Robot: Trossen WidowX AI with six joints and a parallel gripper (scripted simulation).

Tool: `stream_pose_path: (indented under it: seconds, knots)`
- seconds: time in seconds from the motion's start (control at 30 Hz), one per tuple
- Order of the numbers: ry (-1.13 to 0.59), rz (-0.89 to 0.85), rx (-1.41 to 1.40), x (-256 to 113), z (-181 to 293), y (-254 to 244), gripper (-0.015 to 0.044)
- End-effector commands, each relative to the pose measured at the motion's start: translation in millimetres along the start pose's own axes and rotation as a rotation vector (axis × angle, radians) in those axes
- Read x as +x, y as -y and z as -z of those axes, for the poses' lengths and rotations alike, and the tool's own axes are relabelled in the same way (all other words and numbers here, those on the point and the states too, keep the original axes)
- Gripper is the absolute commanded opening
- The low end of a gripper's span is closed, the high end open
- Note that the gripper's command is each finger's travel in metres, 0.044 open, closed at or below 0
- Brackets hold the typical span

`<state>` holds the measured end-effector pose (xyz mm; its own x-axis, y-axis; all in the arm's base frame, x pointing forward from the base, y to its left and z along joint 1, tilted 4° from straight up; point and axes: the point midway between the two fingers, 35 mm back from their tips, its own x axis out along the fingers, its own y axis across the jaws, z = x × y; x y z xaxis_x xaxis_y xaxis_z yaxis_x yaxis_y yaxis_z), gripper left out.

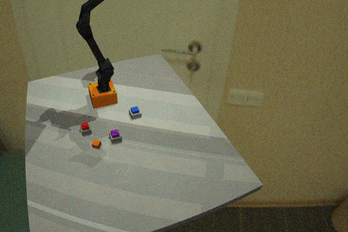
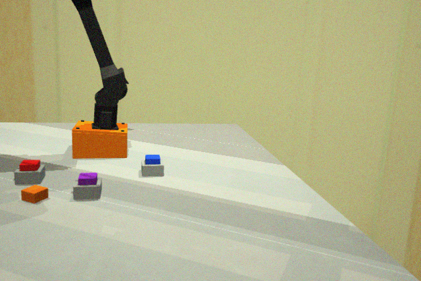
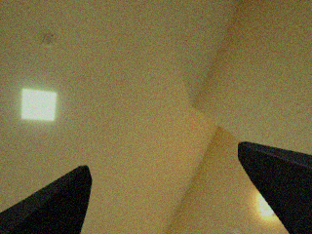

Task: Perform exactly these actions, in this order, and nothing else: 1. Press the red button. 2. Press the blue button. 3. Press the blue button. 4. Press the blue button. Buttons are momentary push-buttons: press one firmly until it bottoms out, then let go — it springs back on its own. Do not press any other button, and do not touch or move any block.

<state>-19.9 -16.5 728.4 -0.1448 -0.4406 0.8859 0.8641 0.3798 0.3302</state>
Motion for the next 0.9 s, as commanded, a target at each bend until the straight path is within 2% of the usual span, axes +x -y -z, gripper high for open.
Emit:
stream_pose_path:
  seconds: [0.0, 0.17, 0.43, 0.63, 0.87]
  knots:
    - [0.013, -0.004, 0.001, -1, -3, -2, 0.0400]
    - [0.322, -0.159, 0.007, -39, -70, -57, 0.0400]
    - [0.602, -0.501, -0.033, -119, -101, -158, 0.0400]
    - [0.684, -0.858, -0.091, -195, -72, -240, 0.0400]
    - [0.612, -1.263, -0.177, -276, 5, -306, 0.0400]
